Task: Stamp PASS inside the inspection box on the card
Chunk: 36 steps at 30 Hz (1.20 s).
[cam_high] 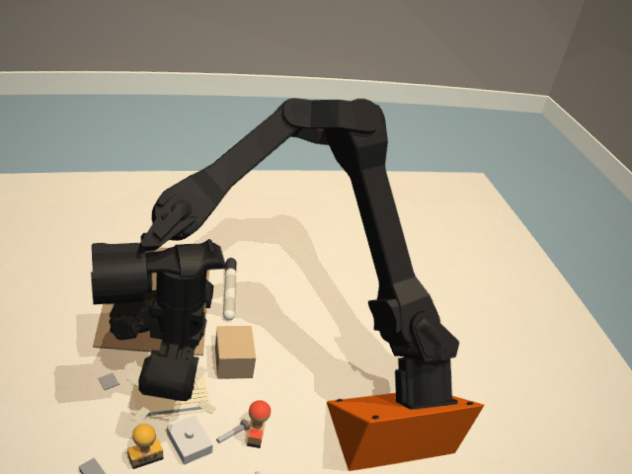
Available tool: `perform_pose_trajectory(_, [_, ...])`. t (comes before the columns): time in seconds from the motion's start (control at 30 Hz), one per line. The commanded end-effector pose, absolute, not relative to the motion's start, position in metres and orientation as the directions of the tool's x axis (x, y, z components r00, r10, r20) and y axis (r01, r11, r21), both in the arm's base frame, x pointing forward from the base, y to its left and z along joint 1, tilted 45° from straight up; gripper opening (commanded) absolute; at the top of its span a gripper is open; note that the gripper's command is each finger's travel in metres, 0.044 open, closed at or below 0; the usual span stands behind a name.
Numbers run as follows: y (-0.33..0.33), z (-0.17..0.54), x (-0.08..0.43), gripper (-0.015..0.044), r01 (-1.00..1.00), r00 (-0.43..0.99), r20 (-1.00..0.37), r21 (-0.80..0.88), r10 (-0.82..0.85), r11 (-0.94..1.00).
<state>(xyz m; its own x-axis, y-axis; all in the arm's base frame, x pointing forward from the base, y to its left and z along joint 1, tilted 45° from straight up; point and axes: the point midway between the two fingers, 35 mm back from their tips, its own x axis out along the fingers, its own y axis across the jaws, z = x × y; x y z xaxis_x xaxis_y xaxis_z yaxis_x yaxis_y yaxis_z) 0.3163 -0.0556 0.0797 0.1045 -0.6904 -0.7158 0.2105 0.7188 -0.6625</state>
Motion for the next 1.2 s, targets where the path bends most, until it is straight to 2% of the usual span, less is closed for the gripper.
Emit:
perform_pose_trajectory(0.0, [-0.055, 0.081, 0.316, 0.0, 0.213, 0.103, -0.714, -0.665, -0.693, 0.716])
perform_pose_trajectory(1.17, [-0.027, 0.108, 0.314, 0.0, 0.212, 0.102, -0.717, -0.662, -0.69, 0.719])
